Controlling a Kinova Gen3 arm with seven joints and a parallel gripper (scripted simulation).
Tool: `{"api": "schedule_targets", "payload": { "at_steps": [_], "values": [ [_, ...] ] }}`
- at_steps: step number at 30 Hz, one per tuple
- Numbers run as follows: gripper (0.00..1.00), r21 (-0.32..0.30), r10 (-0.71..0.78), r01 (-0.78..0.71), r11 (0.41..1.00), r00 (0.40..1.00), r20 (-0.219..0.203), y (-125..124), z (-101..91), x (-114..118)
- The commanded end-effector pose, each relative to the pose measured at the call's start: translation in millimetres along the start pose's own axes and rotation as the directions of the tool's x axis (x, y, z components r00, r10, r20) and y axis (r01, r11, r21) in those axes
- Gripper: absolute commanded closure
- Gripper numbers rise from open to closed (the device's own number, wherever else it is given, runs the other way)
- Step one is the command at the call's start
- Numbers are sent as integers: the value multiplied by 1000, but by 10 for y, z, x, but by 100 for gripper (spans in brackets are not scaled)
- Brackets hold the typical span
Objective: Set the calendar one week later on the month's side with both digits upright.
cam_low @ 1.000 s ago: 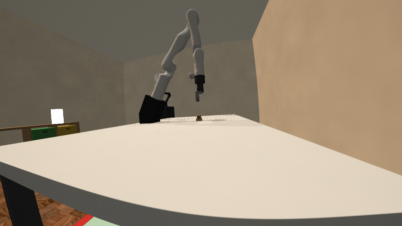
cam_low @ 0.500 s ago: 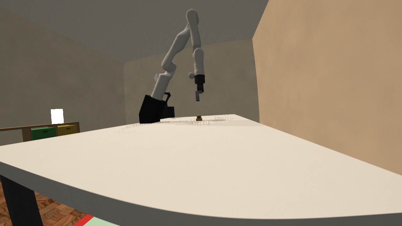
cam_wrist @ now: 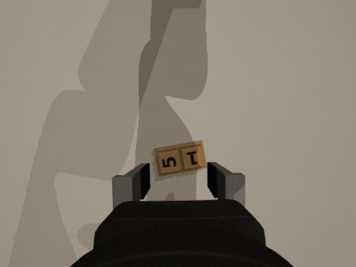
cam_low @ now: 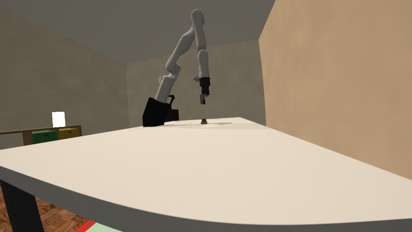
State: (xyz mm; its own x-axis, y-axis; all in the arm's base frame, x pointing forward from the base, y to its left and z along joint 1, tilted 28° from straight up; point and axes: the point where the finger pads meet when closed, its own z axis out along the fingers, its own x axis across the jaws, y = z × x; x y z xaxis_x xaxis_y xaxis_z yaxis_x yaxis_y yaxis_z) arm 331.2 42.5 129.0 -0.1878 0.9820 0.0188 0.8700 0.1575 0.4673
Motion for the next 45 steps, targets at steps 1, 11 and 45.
{"api": "schedule_targets", "payload": {
  "at_steps": [1, 11, 45],
  "values": [
    [0, 9, 99, -99, 995, 995, -5, -37, 41, 1],
    [0, 20, 589, -589, 808, 808, -18, -40, 194, 87],
    [13, -17, 988, -988, 156, 155, 7, 14, 419, -110]
  ]
}}
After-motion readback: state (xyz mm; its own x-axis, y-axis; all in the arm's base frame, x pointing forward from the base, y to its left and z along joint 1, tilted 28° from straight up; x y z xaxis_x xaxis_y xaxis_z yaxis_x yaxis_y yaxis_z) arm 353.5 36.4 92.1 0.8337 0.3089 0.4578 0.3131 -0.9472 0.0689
